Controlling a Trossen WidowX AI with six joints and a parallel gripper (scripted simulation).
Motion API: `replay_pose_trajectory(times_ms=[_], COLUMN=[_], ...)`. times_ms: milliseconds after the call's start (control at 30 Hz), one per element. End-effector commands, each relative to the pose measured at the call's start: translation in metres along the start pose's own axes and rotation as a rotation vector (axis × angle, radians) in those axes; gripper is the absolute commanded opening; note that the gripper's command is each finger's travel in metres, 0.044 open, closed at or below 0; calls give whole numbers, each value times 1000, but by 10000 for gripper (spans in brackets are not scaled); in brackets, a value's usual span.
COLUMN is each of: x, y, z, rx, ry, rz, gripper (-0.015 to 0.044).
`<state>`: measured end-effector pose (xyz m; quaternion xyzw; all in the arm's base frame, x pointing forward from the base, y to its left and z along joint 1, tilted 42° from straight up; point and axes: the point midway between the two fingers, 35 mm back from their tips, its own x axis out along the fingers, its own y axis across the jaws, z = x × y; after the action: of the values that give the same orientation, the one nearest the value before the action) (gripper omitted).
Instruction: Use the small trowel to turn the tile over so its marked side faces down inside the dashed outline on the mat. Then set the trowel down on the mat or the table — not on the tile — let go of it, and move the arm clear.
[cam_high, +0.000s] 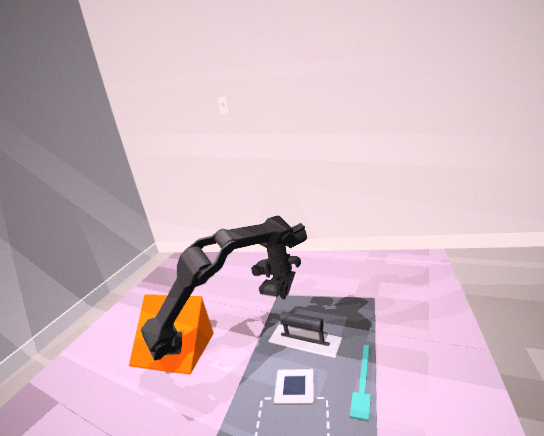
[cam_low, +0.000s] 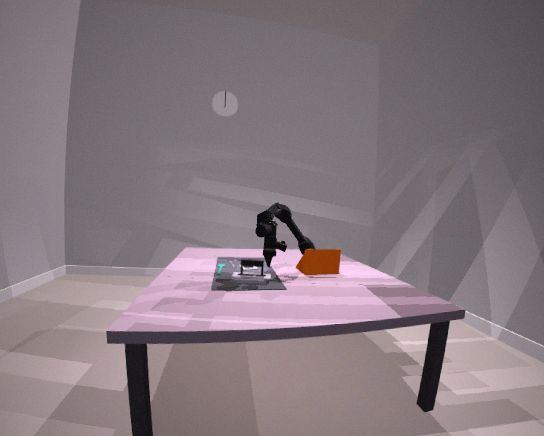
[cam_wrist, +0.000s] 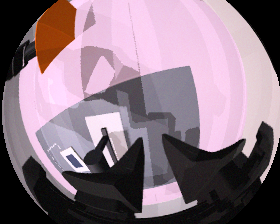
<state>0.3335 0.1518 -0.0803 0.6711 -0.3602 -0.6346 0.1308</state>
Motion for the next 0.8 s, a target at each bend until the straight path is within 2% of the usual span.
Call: replay_pose_trajectory(times_ms=[0, 267, 400, 767], x=[0, 0, 0, 0], y=[0, 0, 0, 0], z=[0, 0, 0, 0], rx=[0, 0, 0, 0], ry=[0, 0, 0, 0], rz=[0, 0, 0, 0], gripper=[100, 100, 0, 0])
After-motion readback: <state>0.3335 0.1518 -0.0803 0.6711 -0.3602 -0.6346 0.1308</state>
